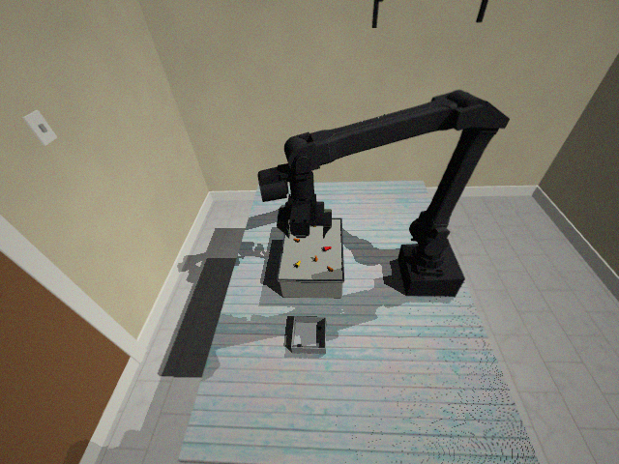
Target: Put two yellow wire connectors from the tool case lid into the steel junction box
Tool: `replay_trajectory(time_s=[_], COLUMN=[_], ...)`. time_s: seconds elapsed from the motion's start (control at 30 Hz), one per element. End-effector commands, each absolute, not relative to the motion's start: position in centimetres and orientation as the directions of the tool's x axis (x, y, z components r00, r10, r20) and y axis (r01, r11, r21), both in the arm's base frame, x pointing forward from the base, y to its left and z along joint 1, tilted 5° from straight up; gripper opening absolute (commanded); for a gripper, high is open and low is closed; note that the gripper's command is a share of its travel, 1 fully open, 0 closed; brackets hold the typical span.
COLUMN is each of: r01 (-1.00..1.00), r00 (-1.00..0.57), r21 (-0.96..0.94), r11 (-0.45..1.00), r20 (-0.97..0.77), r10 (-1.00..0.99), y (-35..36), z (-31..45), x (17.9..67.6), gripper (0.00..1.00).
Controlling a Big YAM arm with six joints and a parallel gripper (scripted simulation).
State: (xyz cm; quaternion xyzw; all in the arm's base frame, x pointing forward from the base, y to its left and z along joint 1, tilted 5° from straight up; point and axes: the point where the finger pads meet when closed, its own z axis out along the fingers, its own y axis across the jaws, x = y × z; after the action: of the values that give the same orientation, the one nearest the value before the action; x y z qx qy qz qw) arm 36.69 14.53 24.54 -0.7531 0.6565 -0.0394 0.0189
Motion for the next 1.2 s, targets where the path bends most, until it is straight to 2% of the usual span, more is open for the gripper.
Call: replay_trajectory(time_s=[0.0, 0.3, 0.33, 1.17], r01=[-0.986, -0.986, -0.986, -0.986], r00=[0.140, 0.140, 0.140, 0.140], r21=[-0.089, -0.089, -0.089, -0.089], r11=[-0.142, -0.142, -0.142, -0.142], r20=[0.034, 0.034, 0.034, 0.034], r10=[-0.990, -0.990, -0.990, -0.990], y=[14.67, 14.67, 14.67, 14.67], z=[25.33, 25.33, 25.33, 25.33], x=[37.10, 37.10, 37.10, 37.10], gripper=[1.00, 1.00, 0.00, 0.00])
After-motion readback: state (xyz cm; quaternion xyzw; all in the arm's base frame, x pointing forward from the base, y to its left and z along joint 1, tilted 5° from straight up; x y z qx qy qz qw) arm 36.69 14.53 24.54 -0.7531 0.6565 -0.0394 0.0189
